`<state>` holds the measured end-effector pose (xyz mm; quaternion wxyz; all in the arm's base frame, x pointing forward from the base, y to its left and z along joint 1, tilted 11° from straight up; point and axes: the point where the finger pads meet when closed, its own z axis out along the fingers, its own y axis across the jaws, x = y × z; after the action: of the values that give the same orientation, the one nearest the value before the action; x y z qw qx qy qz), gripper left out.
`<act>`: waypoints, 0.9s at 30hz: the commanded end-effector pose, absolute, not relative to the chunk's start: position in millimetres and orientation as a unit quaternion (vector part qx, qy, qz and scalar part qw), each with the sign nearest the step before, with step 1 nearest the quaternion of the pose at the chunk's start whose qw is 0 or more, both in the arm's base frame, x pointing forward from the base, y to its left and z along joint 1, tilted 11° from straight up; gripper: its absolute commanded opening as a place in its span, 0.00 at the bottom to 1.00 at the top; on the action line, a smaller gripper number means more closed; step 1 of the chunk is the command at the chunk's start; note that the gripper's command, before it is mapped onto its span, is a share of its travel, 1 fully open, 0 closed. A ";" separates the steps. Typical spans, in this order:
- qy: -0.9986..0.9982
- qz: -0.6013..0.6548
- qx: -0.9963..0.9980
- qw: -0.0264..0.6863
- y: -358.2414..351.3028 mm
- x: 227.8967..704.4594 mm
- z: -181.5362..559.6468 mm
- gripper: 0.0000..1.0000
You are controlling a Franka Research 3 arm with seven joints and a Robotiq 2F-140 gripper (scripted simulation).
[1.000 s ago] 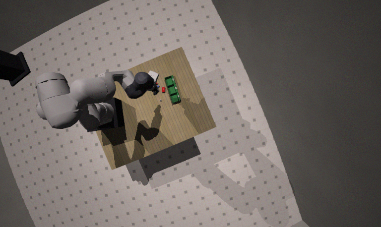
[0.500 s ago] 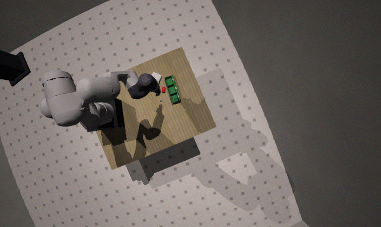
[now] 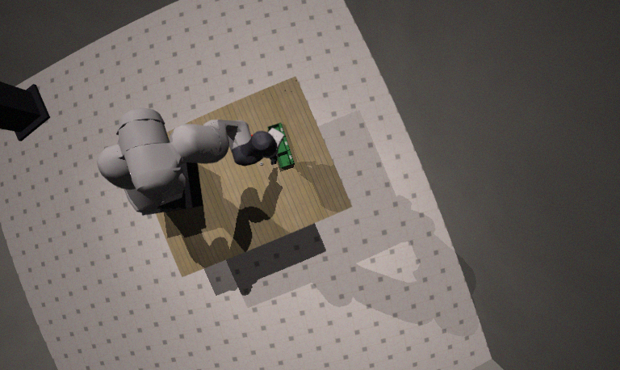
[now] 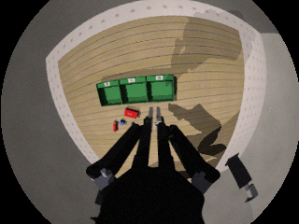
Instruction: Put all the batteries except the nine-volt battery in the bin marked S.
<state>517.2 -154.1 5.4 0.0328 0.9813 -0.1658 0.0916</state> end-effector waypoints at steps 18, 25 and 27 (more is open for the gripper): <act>-0.136 0.096 0.986 0.027 -195.6 560.0 -34.6 0.05; -0.136 0.096 0.986 0.027 -196.6 562.4 -47.6 0.05; -0.136 0.096 0.986 0.027 -197.1 563.4 -52.9 0.05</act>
<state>560.1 -196.2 -46.7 0.0260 0.9850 -0.1427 0.0930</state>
